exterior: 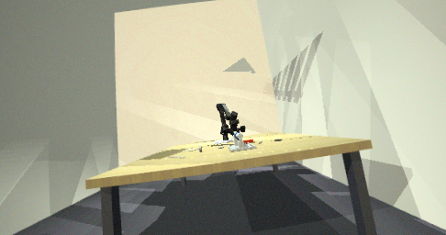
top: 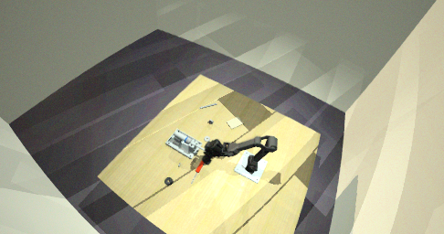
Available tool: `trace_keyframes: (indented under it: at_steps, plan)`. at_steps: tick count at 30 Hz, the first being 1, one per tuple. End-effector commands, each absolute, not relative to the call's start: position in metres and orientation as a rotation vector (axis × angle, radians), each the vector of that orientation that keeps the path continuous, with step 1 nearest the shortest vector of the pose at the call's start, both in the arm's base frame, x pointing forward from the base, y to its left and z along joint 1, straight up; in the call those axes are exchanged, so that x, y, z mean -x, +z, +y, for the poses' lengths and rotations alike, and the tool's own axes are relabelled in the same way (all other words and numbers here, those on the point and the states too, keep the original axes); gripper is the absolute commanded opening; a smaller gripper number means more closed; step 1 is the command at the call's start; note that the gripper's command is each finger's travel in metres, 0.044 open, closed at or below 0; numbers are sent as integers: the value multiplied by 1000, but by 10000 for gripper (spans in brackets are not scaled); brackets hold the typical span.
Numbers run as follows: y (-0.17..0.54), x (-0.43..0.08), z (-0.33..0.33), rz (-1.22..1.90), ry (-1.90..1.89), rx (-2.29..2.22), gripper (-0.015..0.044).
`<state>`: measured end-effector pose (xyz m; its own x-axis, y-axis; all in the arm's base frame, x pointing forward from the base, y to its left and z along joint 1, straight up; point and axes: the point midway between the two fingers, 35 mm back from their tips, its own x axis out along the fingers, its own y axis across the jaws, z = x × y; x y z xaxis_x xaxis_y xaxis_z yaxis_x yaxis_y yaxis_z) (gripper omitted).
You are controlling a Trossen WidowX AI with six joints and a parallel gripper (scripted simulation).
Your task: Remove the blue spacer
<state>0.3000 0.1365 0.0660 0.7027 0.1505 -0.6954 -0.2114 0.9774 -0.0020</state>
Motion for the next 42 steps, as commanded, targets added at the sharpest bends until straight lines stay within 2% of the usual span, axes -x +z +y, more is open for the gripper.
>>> trace_keyframes:
  at_steps: [1, 42]
  plan:
    - [66, -299, 136, 765, 197, 79, 0]
    - [66, -294, 135, 766, 197, 79, 0]
